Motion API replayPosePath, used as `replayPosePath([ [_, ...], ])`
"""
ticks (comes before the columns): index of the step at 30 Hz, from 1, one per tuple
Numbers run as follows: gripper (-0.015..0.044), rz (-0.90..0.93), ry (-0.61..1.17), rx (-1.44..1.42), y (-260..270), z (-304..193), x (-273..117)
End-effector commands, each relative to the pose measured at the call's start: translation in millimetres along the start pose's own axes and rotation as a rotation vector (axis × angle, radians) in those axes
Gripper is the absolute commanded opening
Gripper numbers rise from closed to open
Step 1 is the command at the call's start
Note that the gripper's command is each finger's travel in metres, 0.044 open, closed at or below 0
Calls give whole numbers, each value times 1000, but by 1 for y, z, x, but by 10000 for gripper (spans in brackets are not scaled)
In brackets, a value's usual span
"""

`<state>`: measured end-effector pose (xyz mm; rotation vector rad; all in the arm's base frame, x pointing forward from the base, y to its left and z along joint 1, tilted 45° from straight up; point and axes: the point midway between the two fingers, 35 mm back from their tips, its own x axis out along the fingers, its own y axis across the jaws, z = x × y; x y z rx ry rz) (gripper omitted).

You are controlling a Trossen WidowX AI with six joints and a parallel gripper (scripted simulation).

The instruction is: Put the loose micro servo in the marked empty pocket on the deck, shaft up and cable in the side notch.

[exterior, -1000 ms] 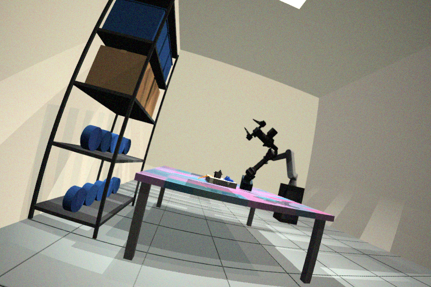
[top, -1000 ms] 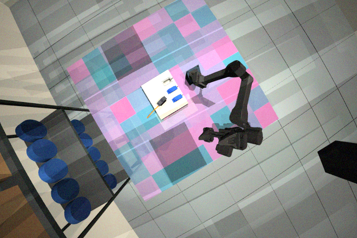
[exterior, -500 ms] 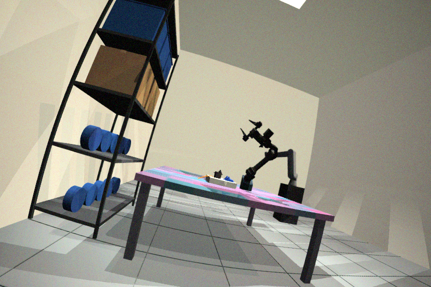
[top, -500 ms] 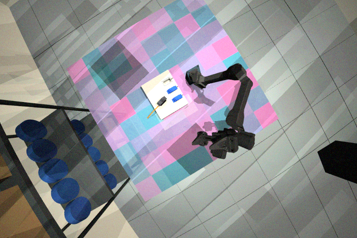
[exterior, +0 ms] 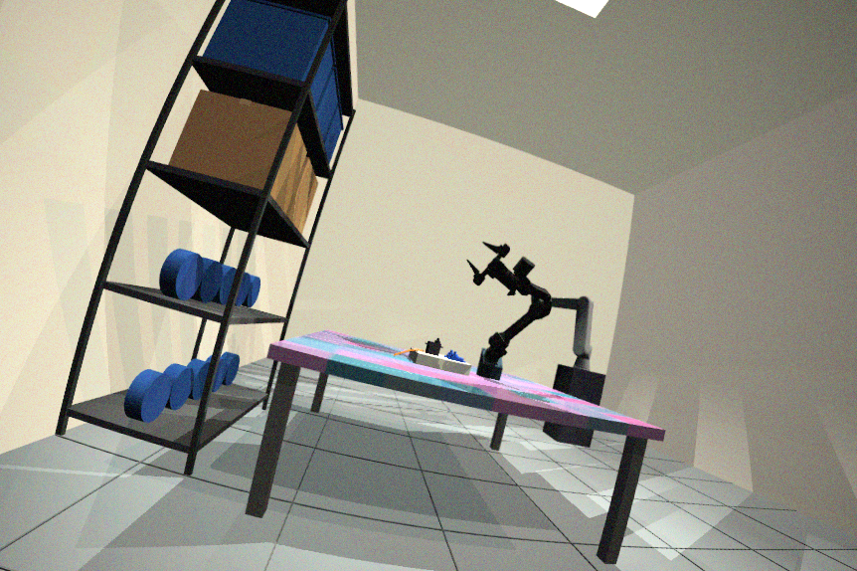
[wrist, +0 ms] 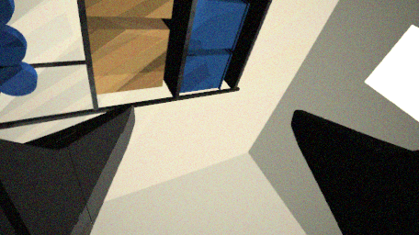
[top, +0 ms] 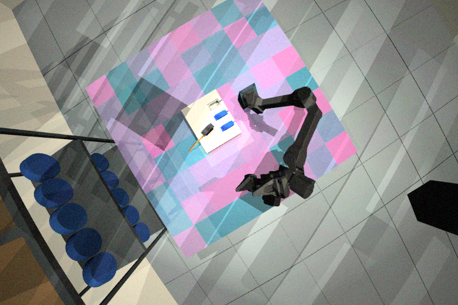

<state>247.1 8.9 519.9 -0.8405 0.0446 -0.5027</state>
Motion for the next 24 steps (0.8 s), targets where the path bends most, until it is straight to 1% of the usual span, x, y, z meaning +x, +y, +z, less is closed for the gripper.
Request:
replayPosePath([
  [1,440,30,-5,27,14,2,7],
  [11,440,112,1,108,49,0,24],
  [24,440,209,62,208,92,-14,45],
])
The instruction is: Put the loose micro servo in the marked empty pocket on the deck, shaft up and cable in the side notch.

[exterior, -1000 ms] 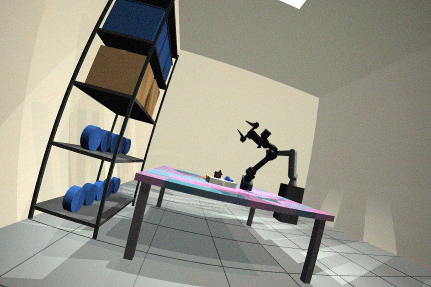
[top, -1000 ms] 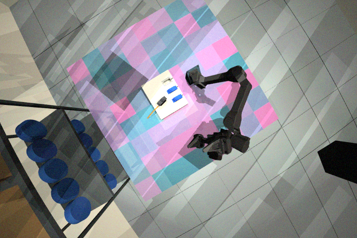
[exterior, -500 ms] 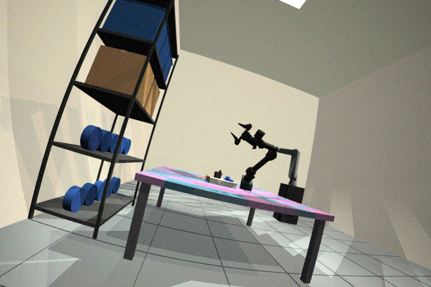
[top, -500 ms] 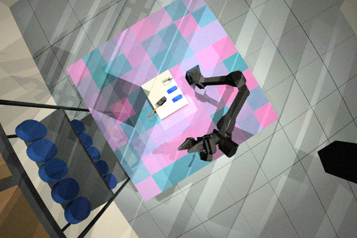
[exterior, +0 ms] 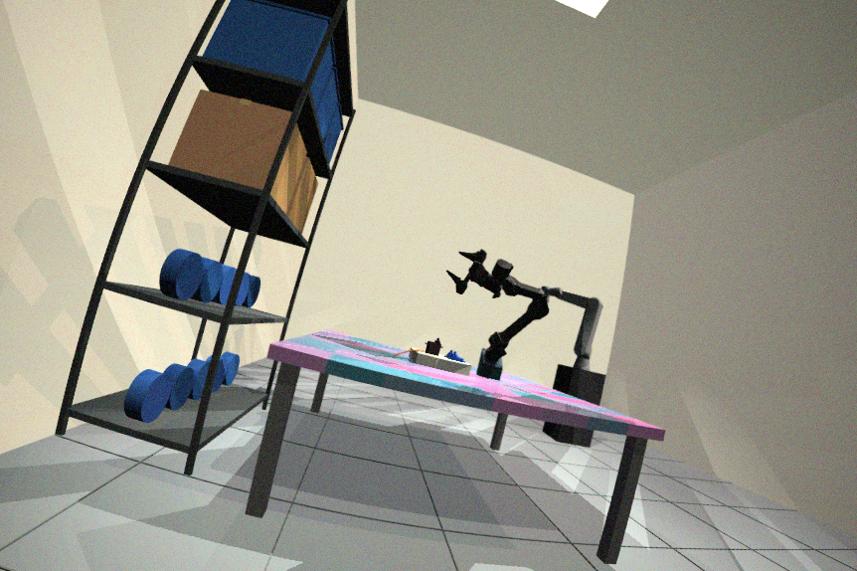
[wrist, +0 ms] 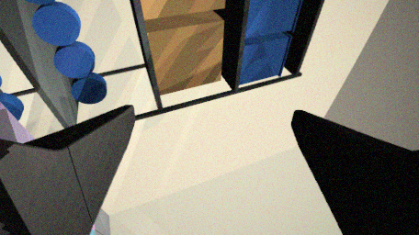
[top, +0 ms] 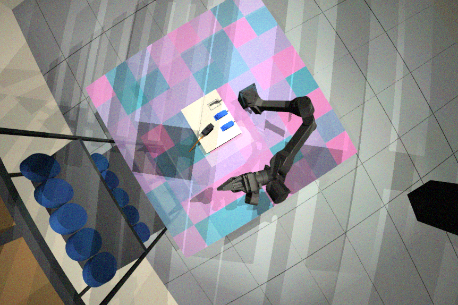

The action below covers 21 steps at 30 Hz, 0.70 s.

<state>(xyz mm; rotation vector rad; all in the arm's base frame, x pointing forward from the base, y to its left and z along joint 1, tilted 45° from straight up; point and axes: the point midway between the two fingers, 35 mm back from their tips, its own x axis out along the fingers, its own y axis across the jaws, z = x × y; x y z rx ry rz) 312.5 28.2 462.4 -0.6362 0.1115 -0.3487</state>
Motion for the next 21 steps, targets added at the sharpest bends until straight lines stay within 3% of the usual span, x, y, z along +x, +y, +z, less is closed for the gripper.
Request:
replayPosePath([
  [1,440,37,24,34,13,-7,9],
  [21,440,191,198,275,66,-53,49],
])
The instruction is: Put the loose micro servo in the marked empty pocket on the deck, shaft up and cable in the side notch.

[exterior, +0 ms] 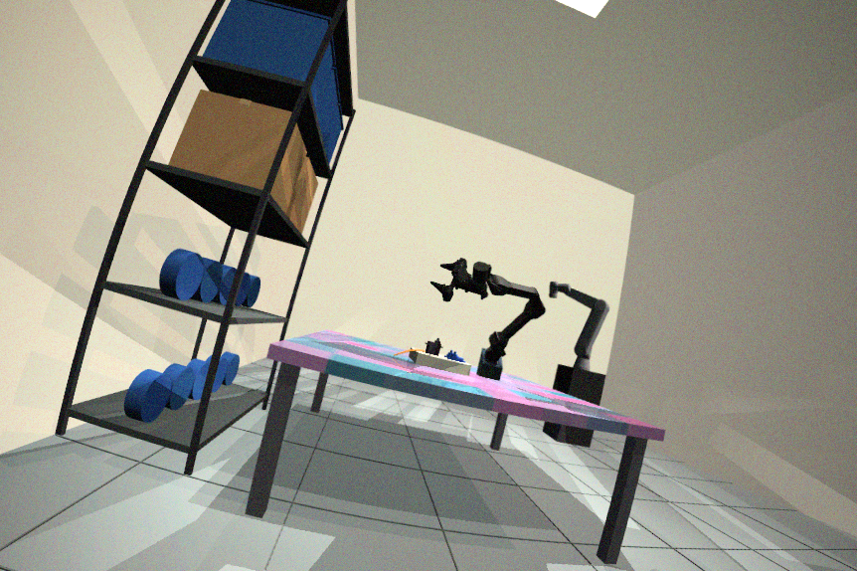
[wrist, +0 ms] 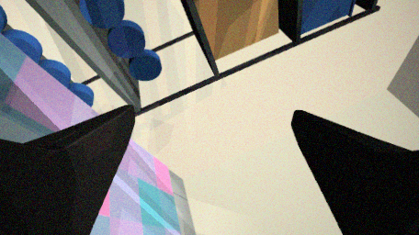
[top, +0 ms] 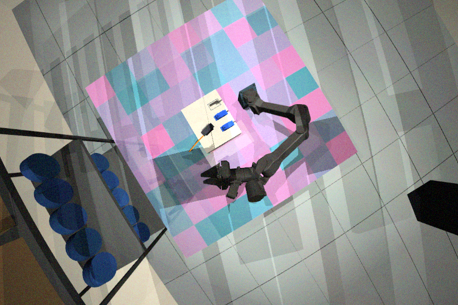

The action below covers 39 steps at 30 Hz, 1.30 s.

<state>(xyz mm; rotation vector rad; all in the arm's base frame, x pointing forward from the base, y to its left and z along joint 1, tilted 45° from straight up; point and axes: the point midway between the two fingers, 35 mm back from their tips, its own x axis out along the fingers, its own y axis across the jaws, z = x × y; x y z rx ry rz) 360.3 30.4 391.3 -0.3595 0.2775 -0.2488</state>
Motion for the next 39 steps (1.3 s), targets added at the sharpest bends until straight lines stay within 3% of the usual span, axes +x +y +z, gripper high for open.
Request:
replayPosePath([
  [1,440,32,41,53,7,-10,10],
  [39,440,149,582,720,55,-124,66],
])
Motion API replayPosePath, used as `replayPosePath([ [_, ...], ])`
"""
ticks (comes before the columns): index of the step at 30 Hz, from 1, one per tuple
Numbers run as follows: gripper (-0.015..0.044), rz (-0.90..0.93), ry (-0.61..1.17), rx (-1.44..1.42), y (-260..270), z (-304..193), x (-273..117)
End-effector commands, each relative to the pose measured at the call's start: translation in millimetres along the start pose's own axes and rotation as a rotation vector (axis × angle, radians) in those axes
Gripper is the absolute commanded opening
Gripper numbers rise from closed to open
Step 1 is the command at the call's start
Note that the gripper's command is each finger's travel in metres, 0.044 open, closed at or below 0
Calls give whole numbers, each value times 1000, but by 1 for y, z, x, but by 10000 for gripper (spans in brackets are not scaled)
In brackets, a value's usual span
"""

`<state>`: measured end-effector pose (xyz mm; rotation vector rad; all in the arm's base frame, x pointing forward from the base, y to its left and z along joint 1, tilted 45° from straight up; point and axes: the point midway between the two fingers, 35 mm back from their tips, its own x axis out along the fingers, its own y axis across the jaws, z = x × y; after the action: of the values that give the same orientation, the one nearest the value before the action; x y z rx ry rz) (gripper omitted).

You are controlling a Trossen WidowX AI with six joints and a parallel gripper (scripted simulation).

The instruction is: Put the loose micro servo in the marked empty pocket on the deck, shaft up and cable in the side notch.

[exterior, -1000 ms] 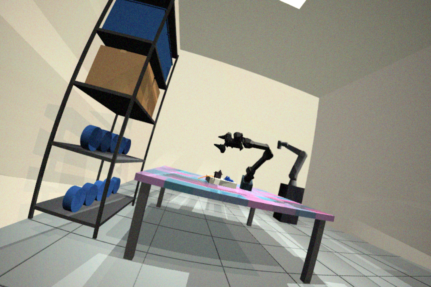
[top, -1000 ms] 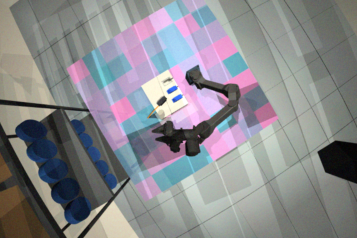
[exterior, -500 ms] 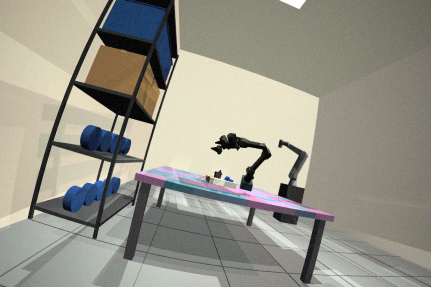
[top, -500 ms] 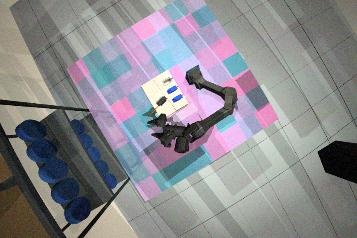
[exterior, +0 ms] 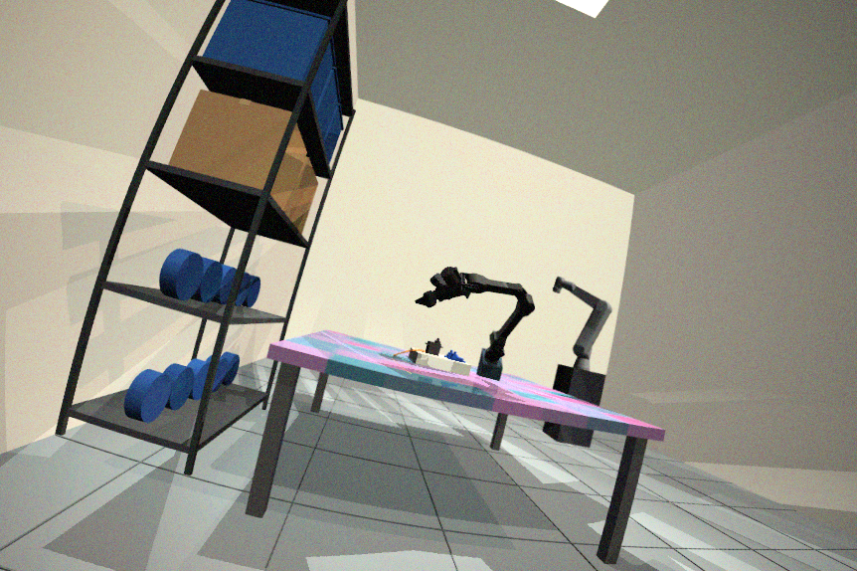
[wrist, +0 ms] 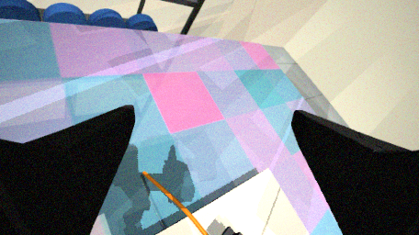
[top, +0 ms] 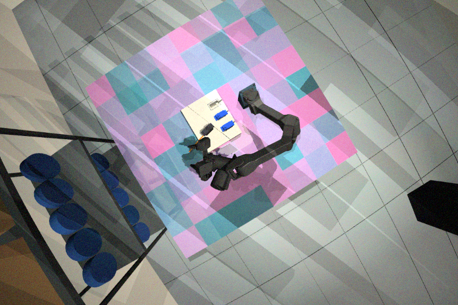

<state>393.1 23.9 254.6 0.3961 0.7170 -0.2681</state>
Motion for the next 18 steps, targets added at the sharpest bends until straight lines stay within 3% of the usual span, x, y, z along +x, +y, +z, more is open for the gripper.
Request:
replayPosePath([
  [1,440,-5,58,81,-5,-8,9],
  [18,440,-79,306,472,-26,-46,39],
])
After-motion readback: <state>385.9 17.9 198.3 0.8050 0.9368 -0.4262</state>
